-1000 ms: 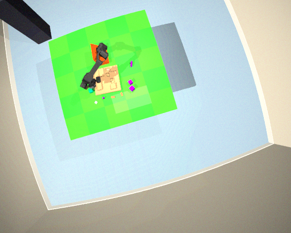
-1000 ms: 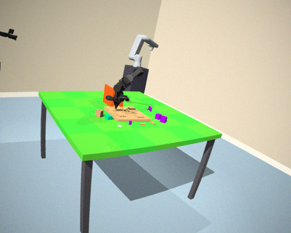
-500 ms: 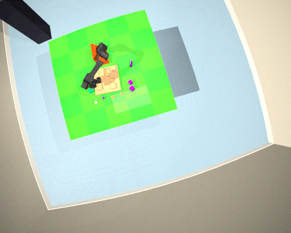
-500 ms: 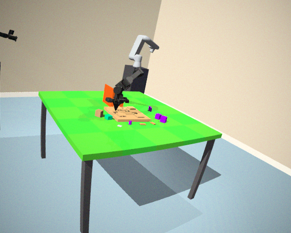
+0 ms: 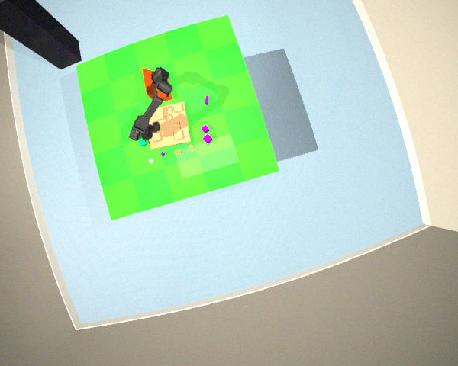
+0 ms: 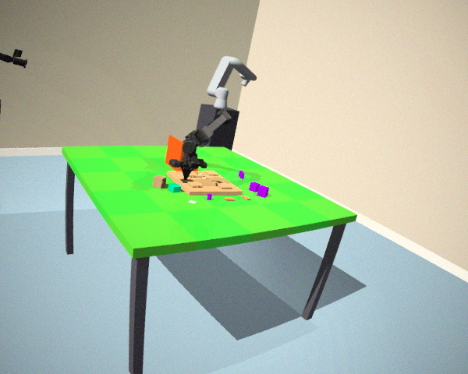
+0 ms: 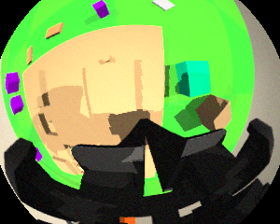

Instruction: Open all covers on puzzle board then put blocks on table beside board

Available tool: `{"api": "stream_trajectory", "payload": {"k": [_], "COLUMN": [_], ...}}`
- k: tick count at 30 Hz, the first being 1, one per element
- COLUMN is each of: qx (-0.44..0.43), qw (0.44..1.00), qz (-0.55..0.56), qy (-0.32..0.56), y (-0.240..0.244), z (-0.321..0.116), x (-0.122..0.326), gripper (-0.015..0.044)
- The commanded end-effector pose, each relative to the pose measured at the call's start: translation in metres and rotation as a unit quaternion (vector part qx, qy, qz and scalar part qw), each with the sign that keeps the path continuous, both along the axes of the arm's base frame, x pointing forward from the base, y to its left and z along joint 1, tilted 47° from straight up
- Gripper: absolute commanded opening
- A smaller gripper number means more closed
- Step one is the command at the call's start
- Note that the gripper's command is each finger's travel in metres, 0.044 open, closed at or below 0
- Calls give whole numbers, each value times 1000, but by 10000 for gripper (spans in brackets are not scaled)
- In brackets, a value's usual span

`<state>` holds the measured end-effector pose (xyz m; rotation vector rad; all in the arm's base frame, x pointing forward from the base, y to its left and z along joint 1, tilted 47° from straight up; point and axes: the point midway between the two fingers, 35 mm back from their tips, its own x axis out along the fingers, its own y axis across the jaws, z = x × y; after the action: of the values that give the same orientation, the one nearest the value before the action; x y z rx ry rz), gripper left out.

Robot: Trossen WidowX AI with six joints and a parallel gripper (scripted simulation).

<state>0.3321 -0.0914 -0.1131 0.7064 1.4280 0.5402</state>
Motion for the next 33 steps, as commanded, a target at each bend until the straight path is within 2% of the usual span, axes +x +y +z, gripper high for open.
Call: {"api": "stream_trajectory", "payload": {"k": [1, 33], "qx": [4, 5], "qw": [1000, 1000], "qz": [0, 0], "qy": [5, 6], "y": [5, 29], "z": [-5, 12], "x": [-2, -6], "gripper": [0, 0]}}
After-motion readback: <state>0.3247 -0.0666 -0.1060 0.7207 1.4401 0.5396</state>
